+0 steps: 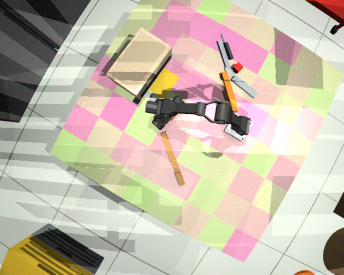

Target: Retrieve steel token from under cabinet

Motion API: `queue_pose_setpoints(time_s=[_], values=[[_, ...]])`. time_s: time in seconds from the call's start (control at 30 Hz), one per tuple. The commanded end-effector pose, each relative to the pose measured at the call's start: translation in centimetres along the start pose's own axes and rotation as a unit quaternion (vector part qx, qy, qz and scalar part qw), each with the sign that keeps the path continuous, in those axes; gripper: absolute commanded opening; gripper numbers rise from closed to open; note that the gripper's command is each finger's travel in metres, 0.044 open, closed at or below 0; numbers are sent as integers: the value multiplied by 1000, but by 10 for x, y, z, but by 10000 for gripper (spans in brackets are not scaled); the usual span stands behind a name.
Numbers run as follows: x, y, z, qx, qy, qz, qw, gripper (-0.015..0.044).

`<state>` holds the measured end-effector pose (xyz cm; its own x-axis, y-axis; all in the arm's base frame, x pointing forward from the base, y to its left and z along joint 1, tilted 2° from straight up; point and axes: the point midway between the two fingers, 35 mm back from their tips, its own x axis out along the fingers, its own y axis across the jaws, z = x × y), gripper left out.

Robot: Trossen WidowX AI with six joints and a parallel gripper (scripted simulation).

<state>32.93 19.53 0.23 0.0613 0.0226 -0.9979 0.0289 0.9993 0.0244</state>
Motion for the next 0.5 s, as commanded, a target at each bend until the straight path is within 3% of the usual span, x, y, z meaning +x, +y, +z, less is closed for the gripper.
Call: queue_pose_setpoints(time_s=[0.0, 0.47], values=[[0, -1, 8, 1, -3, 0, 1000, 0], [-1, -1, 23, 0, -4, 0, 1000, 0]])
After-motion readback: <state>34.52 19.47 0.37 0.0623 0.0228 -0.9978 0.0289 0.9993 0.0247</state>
